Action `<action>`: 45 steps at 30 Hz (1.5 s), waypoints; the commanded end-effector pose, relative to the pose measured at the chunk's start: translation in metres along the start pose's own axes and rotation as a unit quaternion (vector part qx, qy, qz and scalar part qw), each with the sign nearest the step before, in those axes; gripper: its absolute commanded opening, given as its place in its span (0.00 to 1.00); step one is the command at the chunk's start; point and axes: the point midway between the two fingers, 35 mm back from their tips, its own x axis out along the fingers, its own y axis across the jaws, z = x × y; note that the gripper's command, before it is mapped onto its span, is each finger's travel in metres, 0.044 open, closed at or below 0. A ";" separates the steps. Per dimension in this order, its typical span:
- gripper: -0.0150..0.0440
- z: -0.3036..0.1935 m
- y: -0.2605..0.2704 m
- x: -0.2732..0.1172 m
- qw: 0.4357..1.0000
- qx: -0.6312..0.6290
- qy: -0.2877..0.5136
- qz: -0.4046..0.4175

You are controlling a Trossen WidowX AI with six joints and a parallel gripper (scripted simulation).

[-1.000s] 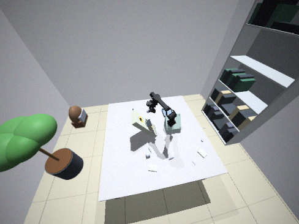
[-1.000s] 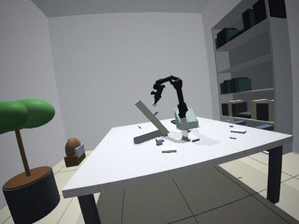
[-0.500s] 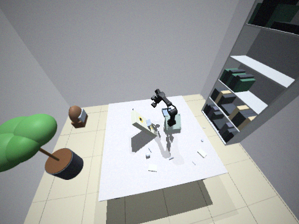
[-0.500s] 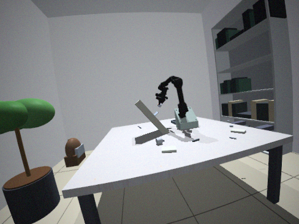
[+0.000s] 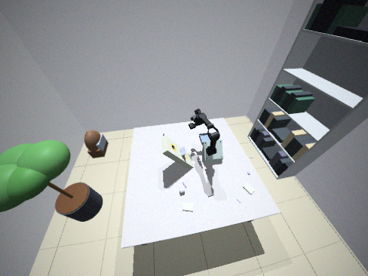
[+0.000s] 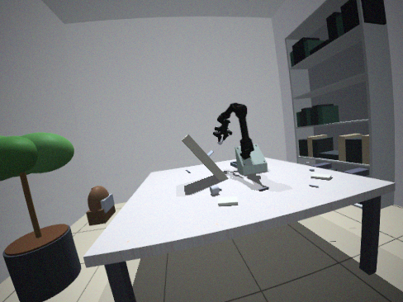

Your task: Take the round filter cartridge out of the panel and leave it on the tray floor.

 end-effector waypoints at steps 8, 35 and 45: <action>0.25 -0.039 -0.087 0.046 0.989 0.127 0.000 -0.074; 0.25 -0.135 -0.158 0.125 0.948 0.274 0.009 -0.160; 0.25 -0.156 -0.156 0.156 0.948 0.274 0.009 -0.160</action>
